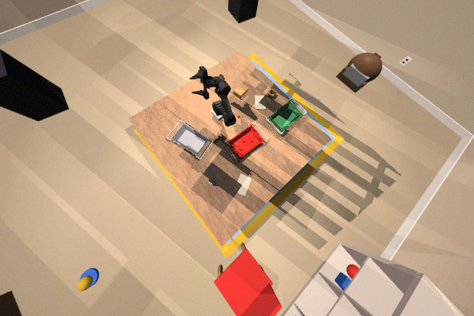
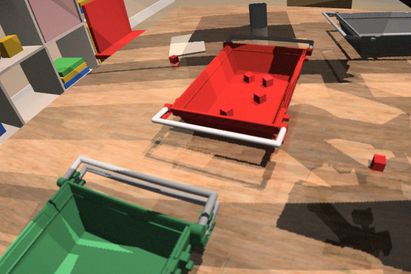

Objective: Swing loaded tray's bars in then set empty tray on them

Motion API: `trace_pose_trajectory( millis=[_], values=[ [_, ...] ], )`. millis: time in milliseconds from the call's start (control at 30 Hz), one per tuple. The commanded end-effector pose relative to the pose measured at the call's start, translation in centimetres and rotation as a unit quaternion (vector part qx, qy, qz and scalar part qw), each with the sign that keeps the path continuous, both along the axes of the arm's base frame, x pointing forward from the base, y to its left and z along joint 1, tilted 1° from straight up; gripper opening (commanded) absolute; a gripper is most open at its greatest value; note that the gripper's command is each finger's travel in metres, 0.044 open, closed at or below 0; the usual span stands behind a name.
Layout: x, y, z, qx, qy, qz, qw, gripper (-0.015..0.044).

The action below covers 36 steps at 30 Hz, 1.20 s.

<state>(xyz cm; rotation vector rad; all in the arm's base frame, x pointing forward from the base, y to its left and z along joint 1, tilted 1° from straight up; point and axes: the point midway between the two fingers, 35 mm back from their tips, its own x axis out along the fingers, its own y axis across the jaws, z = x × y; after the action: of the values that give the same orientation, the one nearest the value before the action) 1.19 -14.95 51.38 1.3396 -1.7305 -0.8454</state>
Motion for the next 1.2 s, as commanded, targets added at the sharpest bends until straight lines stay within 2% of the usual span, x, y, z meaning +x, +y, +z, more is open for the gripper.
trace_pose_trajectory(
  millis=[0,233,367,567,767,900,1067,1167],
  values=[
    [0.0,0.0,0.0,0.0,0.0,0.0,1.0,0.0374],
    [-0.2,0.0,0.1,-0.002,-0.007,-0.002,1.0,0.019],
    [-4.2,0.6,1.0,-0.053,-0.141,-0.048,0.987,0.0085],
    [-11.2,3.8,2.4,-0.185,-0.351,-0.115,0.91,0.0082],
    [-17.0,9.5,3.3,-0.356,-0.491,-0.152,0.781,0.0082],
    [-19.7,14.2,3.4,-0.468,-0.539,-0.155,0.682,0.0082],
    [-21.3,20.5,3.3,-0.592,-0.547,-0.152,0.572,0.0082],
    [-21.5,23.3,3.2,-0.641,-0.541,-0.143,0.525,0.0082]
  ],
)
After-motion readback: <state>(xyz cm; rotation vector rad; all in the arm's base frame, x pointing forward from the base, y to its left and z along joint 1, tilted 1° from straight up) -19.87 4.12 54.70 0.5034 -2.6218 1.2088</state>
